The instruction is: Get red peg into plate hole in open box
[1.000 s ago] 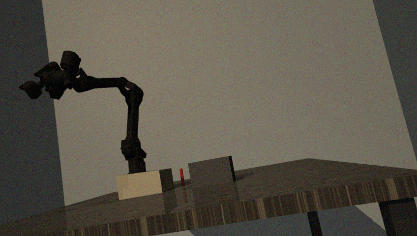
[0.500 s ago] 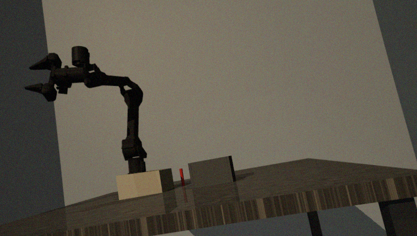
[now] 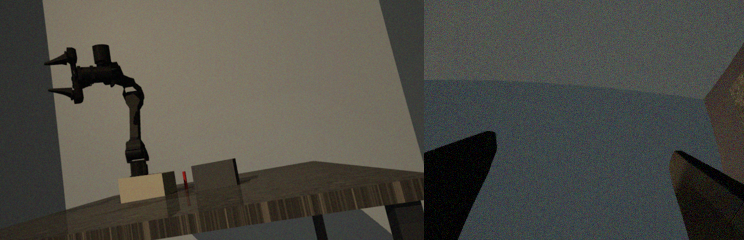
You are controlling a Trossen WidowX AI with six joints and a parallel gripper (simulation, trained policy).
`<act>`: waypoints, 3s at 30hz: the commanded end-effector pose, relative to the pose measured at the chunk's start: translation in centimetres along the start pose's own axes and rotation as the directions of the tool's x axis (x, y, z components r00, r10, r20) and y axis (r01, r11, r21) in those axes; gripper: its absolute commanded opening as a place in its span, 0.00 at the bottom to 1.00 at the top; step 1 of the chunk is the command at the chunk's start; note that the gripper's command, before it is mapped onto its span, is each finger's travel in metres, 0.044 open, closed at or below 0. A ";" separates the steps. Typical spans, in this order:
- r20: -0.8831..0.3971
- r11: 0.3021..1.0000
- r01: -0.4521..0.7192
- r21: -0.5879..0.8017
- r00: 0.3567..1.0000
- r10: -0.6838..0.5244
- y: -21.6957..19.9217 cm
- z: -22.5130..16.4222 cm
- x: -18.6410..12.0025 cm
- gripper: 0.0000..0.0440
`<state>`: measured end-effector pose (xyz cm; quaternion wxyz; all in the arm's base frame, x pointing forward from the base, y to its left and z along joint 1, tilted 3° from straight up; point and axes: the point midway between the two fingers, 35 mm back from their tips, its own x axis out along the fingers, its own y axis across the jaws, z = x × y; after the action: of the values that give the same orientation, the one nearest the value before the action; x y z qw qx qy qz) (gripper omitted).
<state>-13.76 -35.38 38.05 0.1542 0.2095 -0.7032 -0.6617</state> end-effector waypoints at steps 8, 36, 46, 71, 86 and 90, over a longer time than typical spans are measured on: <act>-0.249 0.973 0.042 -0.227 0.963 -0.100 -2.2 -5.5 -6.1 1.00; -0.717 0.710 -0.270 -0.650 0.528 -0.455 -10.0 -11.0 -28.4 1.00; -0.747 0.592 -0.466 -0.658 0.307 -0.589 -12.8 -8.4 -36.8 1.00; -0.436 0.223 -0.889 -0.400 -0.029 -0.900 -21.1 8.5 -50.6 1.00; -0.207 -0.052 -0.971 -0.233 0.102 -0.973 -26.5 18.5 -50.2 1.00; -0.175 -0.104 -0.972 -0.211 0.142 -0.974 -28.0 19.9 -49.9 1.00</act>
<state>22.74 5.22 12.71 0.6434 0.3604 0.4818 -0.4733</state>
